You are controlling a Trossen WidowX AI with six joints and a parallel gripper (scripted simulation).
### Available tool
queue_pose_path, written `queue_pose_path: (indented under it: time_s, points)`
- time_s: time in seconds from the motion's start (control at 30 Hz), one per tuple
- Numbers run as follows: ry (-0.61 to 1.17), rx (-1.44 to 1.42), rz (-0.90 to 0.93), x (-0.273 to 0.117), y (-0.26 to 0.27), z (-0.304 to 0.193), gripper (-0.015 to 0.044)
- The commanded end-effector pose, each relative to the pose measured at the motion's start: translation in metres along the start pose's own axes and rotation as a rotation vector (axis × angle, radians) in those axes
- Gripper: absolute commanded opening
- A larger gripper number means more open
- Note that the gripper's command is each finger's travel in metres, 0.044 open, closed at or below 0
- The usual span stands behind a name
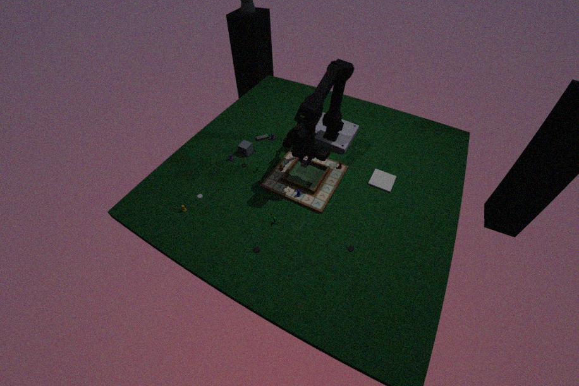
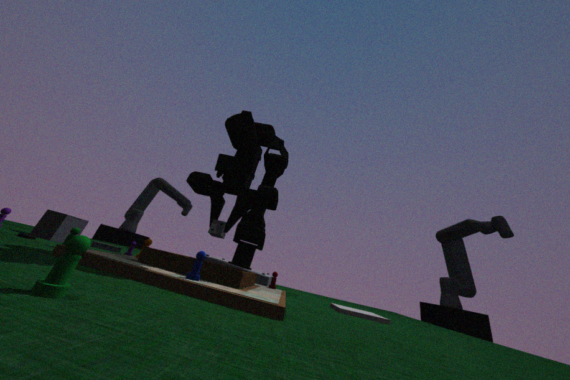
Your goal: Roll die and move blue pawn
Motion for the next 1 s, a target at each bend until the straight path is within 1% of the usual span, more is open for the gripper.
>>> queue_pose_path:
  time_s: [0.0,0.6,0.77,0.97]
  points:
    - [-0.118,0.006,-0.007,0.003,0.001,-0.005,0.0000]
    - [-0.718,0.002,-0.083,0.012,0.001,-0.015,0.0000]
    - [-0.740,0.001,-0.086,0.011,0.001,-0.016,0.0000]
    - [-0.738,0.001,-0.086,-0.015,0.007,-0.041,0.0000]
Point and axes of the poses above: the point midway between the two fingers, 35 mm back from their tips, its own x axis out along the fingers, its own y axis across the jaws, z = x × y, the point moved 3 cm from there along -x, back along the fingers, and after that the axes turned 7 degrees about -x, right-handed, at the moved point
